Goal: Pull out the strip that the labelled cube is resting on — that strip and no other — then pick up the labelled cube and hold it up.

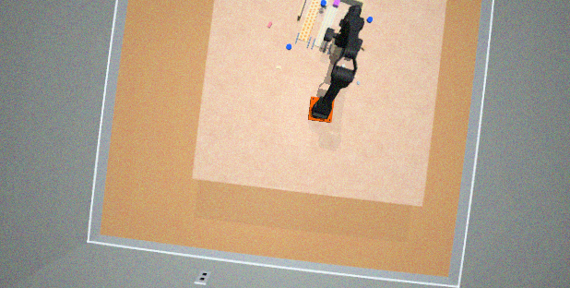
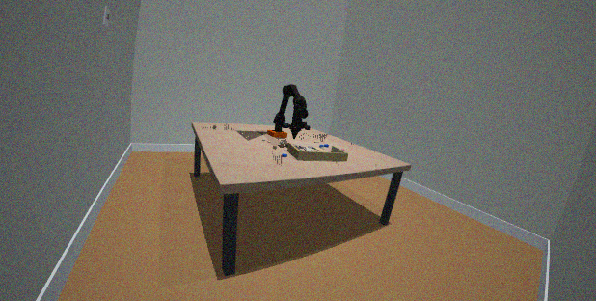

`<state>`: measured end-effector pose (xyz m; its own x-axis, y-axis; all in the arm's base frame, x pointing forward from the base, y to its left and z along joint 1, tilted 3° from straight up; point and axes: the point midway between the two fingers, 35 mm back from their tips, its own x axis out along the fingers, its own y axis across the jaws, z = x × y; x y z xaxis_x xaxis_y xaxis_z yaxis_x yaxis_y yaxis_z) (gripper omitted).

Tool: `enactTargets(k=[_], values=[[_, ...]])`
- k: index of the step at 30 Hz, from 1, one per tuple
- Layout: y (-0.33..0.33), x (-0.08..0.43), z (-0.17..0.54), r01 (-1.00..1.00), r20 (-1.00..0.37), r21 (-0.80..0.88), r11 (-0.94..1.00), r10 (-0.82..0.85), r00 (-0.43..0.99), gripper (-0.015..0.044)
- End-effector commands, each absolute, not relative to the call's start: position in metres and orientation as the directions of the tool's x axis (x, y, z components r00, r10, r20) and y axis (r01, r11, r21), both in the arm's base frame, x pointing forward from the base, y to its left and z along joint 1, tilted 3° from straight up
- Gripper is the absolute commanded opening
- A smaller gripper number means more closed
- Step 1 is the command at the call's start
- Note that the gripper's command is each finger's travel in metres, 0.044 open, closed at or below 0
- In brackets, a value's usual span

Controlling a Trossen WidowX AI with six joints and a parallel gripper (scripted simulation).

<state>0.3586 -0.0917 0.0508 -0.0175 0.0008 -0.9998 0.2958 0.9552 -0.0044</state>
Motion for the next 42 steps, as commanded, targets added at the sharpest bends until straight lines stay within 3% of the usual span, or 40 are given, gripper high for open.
enactTargets(k=[1,42], values=[[-0.092,0.359,0.045,0.299,-1.000,-0.008,0.954,-0.004,-0.016,0.0000],[-0.089,0.357,-0.001,0.299,-1.000,-0.008,0.954,-0.004,-0.016,0.0000]])
